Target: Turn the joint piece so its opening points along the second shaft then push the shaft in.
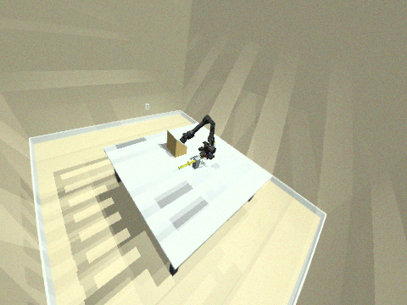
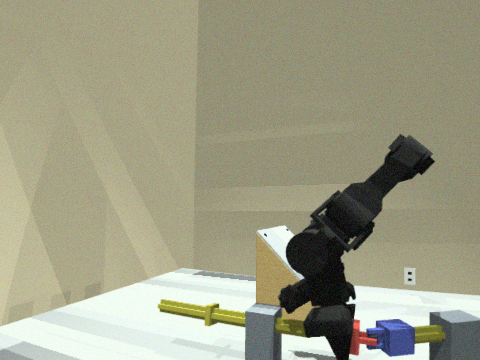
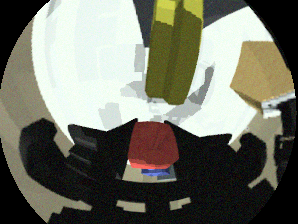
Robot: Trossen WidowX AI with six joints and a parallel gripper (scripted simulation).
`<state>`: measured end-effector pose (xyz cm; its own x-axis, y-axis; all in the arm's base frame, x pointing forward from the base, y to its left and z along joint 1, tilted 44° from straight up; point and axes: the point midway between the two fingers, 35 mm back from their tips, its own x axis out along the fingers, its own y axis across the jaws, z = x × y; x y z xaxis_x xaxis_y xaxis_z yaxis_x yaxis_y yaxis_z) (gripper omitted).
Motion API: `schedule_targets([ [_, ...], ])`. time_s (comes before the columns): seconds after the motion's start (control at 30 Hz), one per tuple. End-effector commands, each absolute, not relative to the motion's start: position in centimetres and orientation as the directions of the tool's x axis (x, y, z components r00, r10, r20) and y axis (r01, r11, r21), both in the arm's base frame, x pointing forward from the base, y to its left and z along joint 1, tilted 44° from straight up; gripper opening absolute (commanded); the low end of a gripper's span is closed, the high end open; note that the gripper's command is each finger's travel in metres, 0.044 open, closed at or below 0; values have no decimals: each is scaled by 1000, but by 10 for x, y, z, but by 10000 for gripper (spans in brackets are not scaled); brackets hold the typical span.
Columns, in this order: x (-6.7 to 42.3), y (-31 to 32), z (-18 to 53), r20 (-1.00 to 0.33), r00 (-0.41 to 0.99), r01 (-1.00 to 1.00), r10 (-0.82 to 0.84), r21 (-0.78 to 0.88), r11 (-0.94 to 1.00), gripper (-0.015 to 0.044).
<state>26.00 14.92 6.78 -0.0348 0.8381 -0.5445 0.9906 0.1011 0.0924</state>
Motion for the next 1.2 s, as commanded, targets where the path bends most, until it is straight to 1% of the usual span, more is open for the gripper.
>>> schedule_targets([
  [0.0, 259, 149, 68, -541, -32, 993, 841, 82, 91, 0],
  [0.37, 260, 149, 68, -544, -34, 991, 839, 90, 99, 0],
  [0.53, 260, 149, 68, -544, -34, 991, 839, 90, 99, 131],
  [0.57, 260, 149, 68, -544, -34, 991, 839, 90, 99, 147],
  [0.63, 260, 149, 68, -544, -34, 991, 839, 90, 99, 147],
  [1.0, 260, 149, 68, -544, -34, 991, 839, 90, 99, 436],
  [1.17, 260, 149, 68, -544, -34, 991, 839, 90, 99, 440],
])
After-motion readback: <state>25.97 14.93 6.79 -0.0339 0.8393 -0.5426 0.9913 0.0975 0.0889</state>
